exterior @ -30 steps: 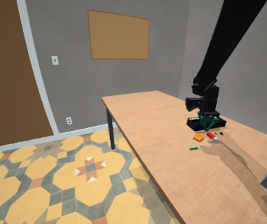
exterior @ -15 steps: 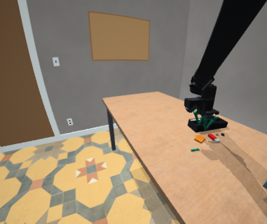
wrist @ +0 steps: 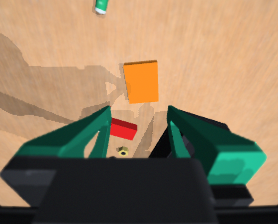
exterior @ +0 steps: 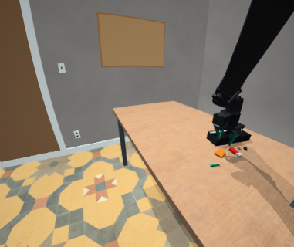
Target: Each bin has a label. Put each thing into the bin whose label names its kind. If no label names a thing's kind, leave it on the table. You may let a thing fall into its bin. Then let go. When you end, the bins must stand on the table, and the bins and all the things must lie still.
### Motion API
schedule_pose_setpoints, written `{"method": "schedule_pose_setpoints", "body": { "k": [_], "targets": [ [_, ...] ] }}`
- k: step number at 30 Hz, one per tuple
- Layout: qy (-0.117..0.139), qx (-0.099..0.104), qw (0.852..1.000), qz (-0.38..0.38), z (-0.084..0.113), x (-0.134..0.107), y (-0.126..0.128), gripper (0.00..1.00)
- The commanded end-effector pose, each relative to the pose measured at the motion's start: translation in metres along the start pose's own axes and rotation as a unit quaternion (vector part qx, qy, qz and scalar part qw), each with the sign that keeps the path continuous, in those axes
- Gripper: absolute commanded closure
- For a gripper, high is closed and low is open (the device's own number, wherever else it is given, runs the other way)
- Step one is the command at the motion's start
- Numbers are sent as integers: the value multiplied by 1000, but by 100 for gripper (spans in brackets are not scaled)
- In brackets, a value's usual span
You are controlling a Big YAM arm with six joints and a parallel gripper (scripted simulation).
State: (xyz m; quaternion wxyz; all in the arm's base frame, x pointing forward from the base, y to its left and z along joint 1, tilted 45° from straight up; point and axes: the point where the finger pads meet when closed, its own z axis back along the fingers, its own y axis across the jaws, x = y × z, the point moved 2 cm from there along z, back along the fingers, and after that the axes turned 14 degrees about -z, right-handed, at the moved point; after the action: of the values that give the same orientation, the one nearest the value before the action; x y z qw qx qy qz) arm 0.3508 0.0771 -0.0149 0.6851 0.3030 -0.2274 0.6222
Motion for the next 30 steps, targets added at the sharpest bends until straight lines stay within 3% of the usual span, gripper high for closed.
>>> {"method": "schedule_pose_setpoints", "body": {
  "k": [1, 3, 20, 30],
  "targets": [
    [-9, -21, 998, 50, 10, -9, -6, 47],
    [-8, -24, 998, 53, 17, -5, -18, 47],
    [-7, -27, 998, 53, 20, -3, -26, 47],
    [-7, -26, 998, 54, 18, -4, -9, 47]
  ]
}}
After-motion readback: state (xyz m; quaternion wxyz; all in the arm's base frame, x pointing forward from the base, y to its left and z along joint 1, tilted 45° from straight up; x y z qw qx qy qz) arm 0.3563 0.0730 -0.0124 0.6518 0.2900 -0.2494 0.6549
